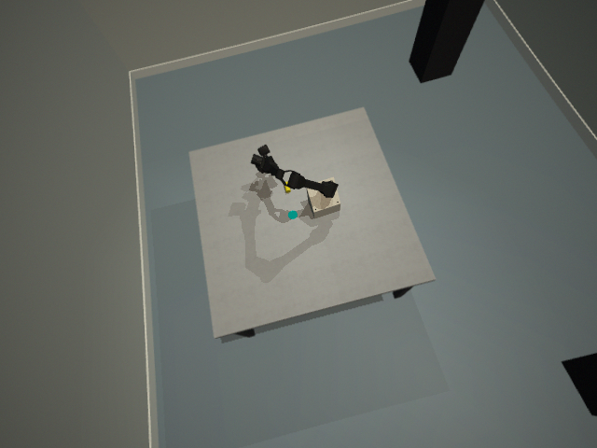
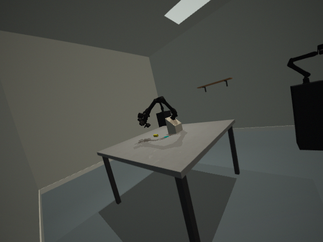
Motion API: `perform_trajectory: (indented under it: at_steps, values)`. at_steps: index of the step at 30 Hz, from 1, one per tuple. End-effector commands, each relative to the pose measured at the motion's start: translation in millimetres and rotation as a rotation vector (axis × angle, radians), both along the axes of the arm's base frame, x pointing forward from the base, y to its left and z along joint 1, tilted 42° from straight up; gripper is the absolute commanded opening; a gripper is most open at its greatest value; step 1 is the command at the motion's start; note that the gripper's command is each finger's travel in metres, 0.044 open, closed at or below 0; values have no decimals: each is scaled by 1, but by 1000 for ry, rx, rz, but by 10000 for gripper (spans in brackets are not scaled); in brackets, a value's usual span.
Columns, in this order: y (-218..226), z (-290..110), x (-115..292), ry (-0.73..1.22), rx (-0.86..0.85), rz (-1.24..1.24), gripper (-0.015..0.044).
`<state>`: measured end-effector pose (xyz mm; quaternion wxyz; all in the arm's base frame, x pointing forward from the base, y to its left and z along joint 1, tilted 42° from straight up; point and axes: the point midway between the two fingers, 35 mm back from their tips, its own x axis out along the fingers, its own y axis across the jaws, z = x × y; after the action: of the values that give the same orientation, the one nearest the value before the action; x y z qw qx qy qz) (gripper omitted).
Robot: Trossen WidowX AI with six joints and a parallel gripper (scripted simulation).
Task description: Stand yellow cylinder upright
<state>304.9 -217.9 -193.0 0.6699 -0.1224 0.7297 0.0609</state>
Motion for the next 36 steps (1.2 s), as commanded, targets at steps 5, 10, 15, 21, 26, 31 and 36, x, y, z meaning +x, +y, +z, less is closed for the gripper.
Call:
perform_trajectory:
  at_steps: [5,10,15,21,26,31,36]
  values:
    - [52,15,-32,-5,344,511,309]
    - [81,31,-47,-98,527,796,309]
    - [109,52,-60,-254,677,1059,309]
    - [132,74,-69,-443,768,1272,309]
    - [132,74,-69,-443,768,1272,309]
    - [152,49,-66,-442,766,1272,309]
    - [195,4,-70,-446,770,1271,309]
